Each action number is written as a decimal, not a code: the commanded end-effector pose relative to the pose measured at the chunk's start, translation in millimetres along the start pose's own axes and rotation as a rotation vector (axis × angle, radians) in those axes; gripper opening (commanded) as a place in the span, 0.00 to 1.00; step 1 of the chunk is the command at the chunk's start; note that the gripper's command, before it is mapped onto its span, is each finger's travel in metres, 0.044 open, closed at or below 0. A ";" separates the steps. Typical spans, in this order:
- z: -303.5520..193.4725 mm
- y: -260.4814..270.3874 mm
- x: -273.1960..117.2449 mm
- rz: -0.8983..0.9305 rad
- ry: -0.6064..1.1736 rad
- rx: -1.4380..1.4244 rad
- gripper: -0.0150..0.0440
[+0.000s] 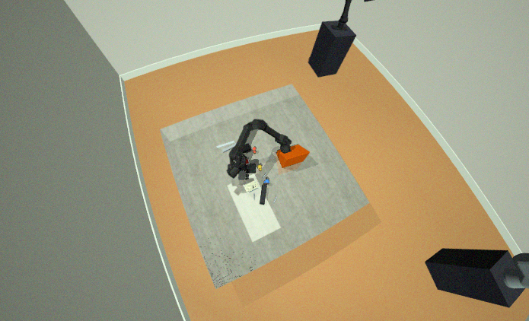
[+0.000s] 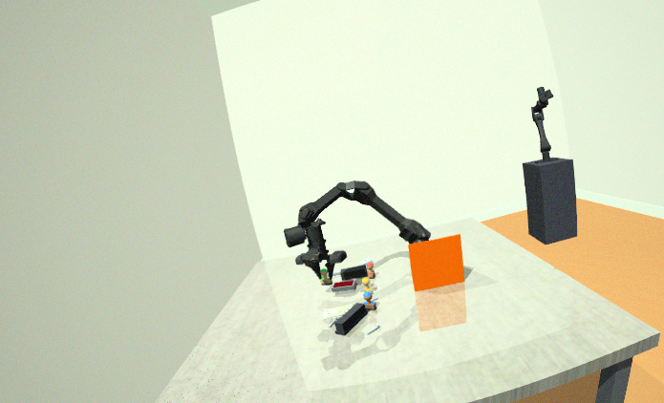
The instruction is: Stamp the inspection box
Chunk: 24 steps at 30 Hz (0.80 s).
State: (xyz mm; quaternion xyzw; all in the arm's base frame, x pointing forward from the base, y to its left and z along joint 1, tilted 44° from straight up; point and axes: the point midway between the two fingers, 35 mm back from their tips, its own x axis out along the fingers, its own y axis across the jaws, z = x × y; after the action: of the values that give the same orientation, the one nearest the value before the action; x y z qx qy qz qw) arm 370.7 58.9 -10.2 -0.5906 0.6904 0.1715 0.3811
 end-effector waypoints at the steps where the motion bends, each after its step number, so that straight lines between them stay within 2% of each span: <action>1: -10.8 -4.1 -0.1 -0.005 0.002 -0.007 0.25; 24: -10.0 -6.0 33.9 -0.005 0.002 -0.007 0.25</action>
State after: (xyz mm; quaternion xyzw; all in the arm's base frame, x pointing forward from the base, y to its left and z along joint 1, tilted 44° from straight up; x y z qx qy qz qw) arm 372.8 32.1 -22.5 -0.5921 0.6890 0.1720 0.3810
